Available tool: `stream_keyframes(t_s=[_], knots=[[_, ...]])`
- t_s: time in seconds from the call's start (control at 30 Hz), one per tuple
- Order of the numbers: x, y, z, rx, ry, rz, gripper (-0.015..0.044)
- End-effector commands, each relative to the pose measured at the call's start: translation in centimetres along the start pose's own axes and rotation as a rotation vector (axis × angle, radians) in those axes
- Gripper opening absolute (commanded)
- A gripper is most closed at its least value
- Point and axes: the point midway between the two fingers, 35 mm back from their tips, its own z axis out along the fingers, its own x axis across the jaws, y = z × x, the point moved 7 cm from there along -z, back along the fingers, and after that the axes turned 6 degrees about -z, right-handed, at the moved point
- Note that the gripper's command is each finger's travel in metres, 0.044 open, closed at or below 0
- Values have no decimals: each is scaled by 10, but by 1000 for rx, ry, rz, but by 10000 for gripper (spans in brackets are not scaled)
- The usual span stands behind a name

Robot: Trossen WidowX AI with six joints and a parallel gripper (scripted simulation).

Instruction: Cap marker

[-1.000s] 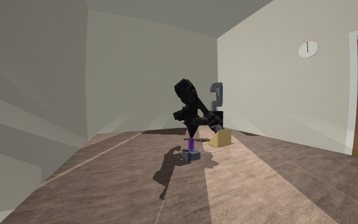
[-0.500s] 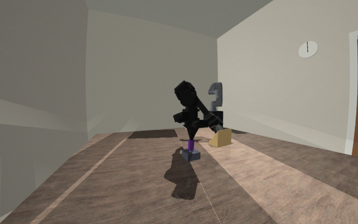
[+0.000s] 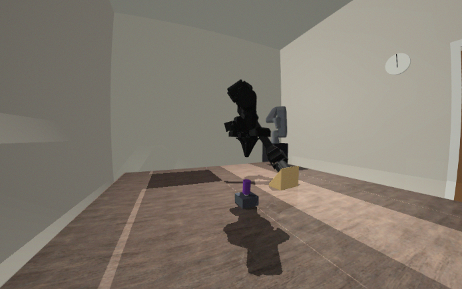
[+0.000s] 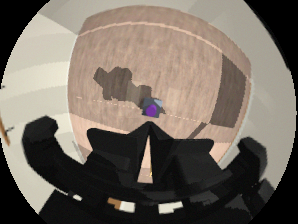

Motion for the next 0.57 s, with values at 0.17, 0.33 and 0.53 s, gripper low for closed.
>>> stream_keyframes(t_s=[0.17, 0.33, 0.53], knots=[[0, 0, -4, 22, -9, -9, 157], [0, 0, -4, 22, -9, -9, 289], [0, 0, -4, 22, -9, -9, 440]])
